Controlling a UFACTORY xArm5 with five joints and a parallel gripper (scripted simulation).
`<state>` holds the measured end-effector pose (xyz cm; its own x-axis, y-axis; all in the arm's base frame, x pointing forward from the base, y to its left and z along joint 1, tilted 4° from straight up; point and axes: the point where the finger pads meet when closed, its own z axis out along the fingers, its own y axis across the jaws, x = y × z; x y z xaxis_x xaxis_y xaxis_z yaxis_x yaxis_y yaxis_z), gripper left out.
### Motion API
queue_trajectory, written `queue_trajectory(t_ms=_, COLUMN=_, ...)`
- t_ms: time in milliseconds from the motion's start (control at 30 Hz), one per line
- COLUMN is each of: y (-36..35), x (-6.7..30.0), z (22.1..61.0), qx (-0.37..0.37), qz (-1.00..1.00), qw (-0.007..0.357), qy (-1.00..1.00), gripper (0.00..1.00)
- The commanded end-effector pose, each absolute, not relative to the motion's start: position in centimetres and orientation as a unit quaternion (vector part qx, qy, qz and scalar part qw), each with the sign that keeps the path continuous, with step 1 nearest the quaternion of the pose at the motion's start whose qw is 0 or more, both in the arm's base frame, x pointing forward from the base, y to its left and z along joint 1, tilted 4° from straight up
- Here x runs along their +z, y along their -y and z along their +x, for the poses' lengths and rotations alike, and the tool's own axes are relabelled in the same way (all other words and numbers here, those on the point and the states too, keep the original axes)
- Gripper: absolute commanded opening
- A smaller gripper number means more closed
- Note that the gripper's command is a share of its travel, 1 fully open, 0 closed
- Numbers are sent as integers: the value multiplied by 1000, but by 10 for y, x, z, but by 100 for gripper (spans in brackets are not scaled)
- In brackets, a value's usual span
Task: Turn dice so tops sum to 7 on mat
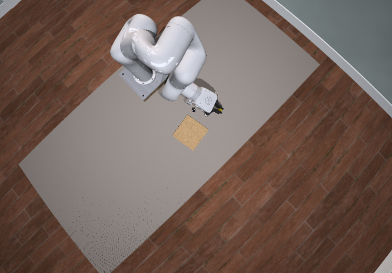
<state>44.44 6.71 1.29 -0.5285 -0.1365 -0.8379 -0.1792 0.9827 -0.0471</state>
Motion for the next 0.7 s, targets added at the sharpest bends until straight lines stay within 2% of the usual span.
queue_trajectory(t_ms=0, y=-67, x=12, z=445, qx=22, qz=-90, qw=478, qy=-873, gripper=11)
queue_trajectory(t_ms=667, y=-67, x=6, z=445, qx=22, qz=-90, qw=478, qy=-873, gripper=11)
